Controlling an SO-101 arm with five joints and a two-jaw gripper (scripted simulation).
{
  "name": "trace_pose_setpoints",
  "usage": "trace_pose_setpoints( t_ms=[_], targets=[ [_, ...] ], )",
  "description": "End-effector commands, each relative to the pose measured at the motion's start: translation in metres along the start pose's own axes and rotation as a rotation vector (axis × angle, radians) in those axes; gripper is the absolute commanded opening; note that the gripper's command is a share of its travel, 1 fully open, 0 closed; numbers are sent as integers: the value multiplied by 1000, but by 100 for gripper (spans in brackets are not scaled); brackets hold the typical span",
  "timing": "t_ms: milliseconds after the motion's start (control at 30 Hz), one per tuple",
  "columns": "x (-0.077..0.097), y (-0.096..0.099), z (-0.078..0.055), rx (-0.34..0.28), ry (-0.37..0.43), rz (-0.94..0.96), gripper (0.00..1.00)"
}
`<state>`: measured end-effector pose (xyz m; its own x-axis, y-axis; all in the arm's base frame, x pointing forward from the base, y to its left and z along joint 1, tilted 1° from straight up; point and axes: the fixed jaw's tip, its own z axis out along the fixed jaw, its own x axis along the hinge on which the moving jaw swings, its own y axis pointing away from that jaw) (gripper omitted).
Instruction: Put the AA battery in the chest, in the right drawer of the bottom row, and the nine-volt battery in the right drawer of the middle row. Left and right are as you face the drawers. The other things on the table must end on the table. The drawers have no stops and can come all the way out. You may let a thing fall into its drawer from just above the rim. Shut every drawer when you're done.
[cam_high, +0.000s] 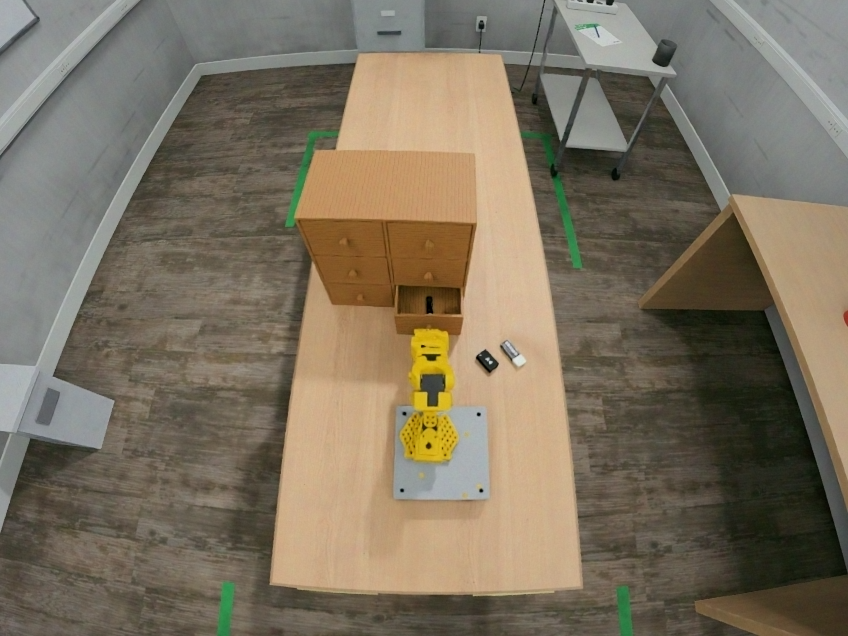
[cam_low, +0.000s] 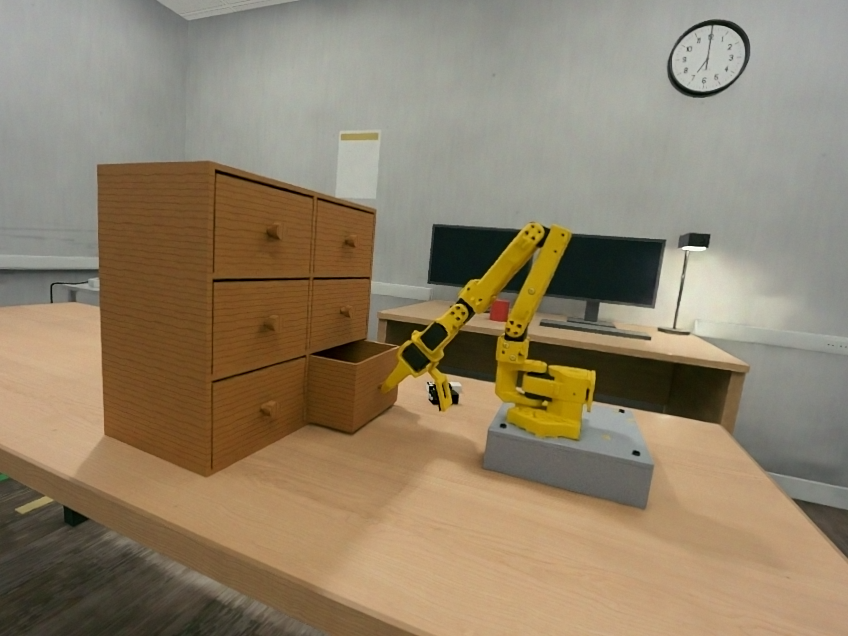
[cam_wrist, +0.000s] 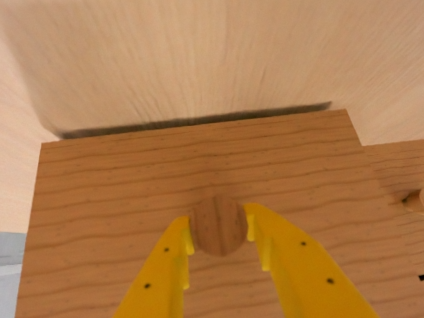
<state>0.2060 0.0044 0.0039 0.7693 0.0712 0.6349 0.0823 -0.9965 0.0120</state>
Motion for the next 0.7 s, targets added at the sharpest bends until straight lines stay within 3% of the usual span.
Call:
trace_pose_setpoints(
  t_ms=[0,467,667],
  targets=[
    [-5,6,0,-22,-15,8,0],
    [13,-3,10,4,-13,4,0],
    [8,-3,10,4,-28,4,0]
  ],
)
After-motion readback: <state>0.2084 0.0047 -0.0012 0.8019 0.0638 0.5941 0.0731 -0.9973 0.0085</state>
